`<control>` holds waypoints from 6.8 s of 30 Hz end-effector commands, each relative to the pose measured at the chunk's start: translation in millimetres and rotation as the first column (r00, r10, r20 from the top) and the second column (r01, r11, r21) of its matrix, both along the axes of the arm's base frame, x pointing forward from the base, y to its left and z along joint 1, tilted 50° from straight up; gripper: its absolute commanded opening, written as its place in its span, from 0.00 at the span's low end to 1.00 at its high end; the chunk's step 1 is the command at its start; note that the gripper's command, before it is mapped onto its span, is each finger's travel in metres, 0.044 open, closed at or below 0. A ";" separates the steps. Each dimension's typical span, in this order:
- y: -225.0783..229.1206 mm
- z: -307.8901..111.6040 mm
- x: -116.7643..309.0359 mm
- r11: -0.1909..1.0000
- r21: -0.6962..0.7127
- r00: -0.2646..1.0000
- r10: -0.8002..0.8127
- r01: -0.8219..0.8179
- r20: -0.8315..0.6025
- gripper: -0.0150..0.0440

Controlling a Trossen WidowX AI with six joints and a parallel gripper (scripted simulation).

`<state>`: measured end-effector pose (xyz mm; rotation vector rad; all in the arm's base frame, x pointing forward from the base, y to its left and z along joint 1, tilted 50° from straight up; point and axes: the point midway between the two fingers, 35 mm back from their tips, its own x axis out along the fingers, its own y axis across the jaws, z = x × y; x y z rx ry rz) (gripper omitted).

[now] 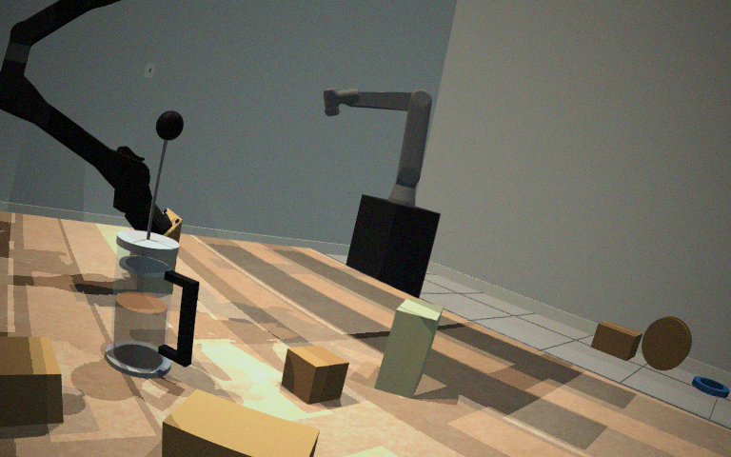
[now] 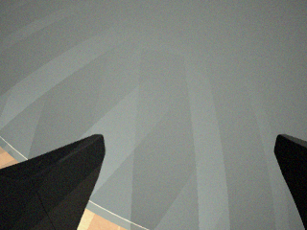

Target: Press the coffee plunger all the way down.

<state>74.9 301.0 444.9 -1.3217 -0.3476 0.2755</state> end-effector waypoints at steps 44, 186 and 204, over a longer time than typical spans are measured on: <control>-96.6 -258.6 167.5 0.451 0.633 0.772 -0.454 0.629 -0.444 1.00; -210.4 -297.9 195.0 0.514 0.392 0.645 -0.644 0.763 -0.411 0.47; -233.3 -315.8 201.2 0.522 0.399 0.656 -0.644 0.753 -0.394 0.47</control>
